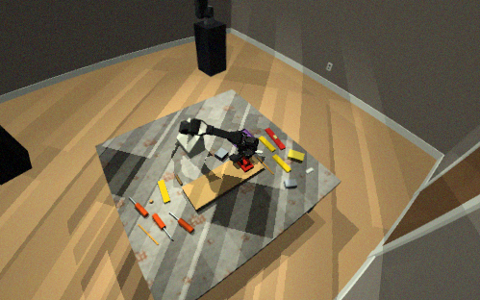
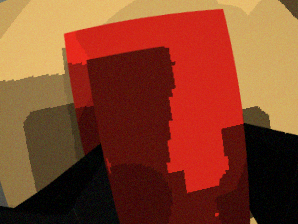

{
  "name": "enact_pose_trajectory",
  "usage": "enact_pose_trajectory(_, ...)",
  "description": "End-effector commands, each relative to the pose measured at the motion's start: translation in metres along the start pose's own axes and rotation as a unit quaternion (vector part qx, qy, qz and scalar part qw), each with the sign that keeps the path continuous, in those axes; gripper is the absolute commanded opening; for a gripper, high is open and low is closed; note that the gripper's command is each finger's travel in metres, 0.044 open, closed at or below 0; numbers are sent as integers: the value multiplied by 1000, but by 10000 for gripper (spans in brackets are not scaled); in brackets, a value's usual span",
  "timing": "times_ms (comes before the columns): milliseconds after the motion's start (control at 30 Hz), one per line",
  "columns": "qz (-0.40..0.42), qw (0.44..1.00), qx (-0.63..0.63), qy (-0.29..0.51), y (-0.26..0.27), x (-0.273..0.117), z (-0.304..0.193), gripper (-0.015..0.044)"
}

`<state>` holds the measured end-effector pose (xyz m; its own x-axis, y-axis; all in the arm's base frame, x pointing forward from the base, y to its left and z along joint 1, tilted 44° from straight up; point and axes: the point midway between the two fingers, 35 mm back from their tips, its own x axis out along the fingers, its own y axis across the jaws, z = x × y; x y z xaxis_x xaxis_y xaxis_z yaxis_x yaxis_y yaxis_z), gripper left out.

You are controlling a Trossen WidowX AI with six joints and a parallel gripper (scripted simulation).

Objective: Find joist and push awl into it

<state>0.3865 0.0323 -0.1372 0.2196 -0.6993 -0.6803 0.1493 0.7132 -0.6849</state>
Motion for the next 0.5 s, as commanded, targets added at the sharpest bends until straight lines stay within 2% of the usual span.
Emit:
enact_pose_trajectory(0,3,1000,0,1,13,0,-1,0)
enact_pose_trajectory(467,3,1000,0,1,38,-1,-1,0)
